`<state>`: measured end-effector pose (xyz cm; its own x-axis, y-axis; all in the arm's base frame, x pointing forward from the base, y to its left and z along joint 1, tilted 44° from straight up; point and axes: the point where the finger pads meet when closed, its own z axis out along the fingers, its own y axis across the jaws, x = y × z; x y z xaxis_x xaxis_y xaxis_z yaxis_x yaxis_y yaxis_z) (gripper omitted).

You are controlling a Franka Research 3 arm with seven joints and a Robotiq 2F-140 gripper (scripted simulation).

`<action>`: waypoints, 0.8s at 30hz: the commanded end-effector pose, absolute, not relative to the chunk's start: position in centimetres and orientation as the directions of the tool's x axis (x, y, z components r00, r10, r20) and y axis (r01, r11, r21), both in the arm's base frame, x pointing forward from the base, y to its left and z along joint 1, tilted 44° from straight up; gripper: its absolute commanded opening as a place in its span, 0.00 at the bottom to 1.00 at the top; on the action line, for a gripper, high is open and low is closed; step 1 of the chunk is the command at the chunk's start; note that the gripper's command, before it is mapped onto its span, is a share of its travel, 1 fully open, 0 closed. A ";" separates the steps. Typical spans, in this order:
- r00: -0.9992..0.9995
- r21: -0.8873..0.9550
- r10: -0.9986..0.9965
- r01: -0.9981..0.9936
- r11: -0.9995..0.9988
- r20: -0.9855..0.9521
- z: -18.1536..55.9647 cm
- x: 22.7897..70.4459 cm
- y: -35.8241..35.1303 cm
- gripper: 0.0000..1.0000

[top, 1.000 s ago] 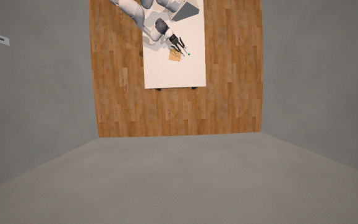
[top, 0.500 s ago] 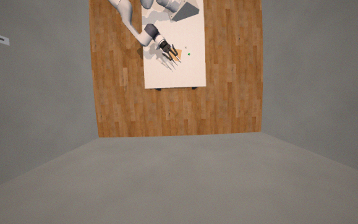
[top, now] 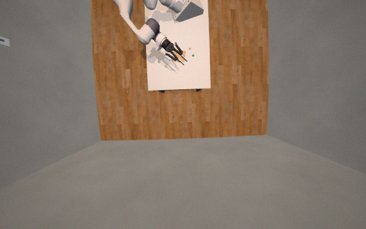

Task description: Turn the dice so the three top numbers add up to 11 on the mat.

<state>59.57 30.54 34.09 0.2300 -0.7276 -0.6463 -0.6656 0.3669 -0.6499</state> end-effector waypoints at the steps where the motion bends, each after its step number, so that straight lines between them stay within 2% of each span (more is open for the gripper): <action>1: 0.093 -0.532 -0.740 -0.754 0.385 -0.666 32.7 59.1 30.2 0.21; 24: -0.043 -0.499 -0.874 -0.807 0.317 -0.485 28.3 57.6 32.4 0.21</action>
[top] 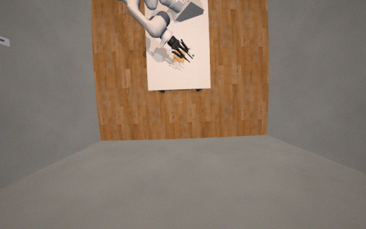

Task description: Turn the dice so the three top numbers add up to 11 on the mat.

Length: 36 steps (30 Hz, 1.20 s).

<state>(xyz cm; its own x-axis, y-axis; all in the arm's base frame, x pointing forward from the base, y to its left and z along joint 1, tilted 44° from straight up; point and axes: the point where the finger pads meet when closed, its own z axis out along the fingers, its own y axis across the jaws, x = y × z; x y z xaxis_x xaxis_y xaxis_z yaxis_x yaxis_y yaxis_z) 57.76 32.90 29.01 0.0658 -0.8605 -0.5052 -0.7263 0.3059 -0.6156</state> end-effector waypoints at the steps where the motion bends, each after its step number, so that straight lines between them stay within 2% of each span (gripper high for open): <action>1: -0.048 -0.498 -0.877 -0.808 0.316 -0.478 28.1 57.6 32.4 0.21; 36: -0.151 -0.479 -0.927 -0.821 0.310 -0.343 23.9 56.7 32.1 0.21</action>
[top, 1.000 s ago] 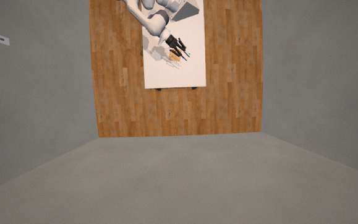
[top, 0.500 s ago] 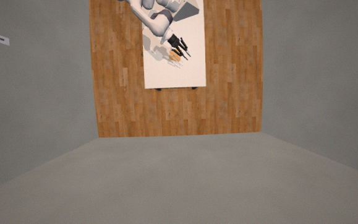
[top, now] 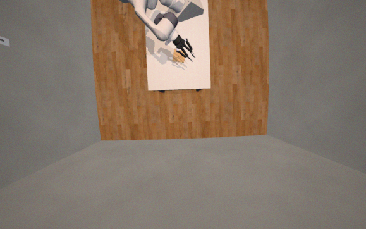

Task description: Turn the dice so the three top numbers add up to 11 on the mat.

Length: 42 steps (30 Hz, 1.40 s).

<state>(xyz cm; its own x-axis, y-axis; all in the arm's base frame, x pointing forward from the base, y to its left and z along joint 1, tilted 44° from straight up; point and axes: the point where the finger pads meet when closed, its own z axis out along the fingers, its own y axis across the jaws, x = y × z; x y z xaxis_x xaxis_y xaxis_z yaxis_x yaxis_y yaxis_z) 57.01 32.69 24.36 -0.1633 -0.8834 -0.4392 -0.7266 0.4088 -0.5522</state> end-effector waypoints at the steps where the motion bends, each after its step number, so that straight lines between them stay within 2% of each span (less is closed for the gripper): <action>1: -0.153 -0.478 -0.928 -0.821 0.311 -0.340 23.8 56.7 32.1 0.21; 13: -0.184 -0.475 -0.937 -0.823 0.313 -0.298 22.5 56.4 31.8 0.21; 27: -0.394 -0.479 -0.919 -0.804 0.351 -0.011 13.6 54.3 28.3 0.21; 30: -0.403 -0.481 -0.915 -0.803 0.353 0.000 13.2 54.1 28.1 0.21; 32: -0.464 -0.496 -0.882 -0.787 0.367 0.084 10.6 53.2 26.6 0.21; 42: -0.594 -0.553 -0.765 -0.736 0.391 0.249 5.1 50.6 22.9 0.21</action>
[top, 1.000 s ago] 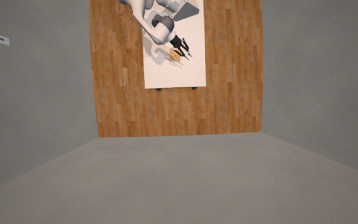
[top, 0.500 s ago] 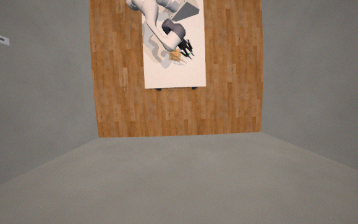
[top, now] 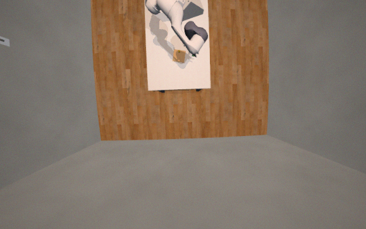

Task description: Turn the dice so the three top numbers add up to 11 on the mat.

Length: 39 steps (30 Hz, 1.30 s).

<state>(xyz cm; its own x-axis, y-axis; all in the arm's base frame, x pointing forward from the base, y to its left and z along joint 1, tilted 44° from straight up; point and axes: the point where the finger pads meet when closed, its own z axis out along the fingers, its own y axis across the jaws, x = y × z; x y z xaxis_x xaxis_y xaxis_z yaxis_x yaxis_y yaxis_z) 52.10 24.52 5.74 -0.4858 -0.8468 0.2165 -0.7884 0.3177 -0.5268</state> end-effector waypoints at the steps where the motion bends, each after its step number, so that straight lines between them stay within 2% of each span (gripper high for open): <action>1: -0.610 -0.563 -0.745 -0.727 0.393 0.268 4.4 50.2 22.4 0.21; 16: -0.680 -0.613 -0.651 -0.683 0.397 0.337 1.5 48.1 20.3 0.21; 17: -0.680 -0.613 -0.651 -0.683 0.397 0.337 1.5 48.1 20.3 1.00; 39: -0.624 -0.588 -0.698 -0.727 0.355 0.350 1.9 48.5 21.3 1.00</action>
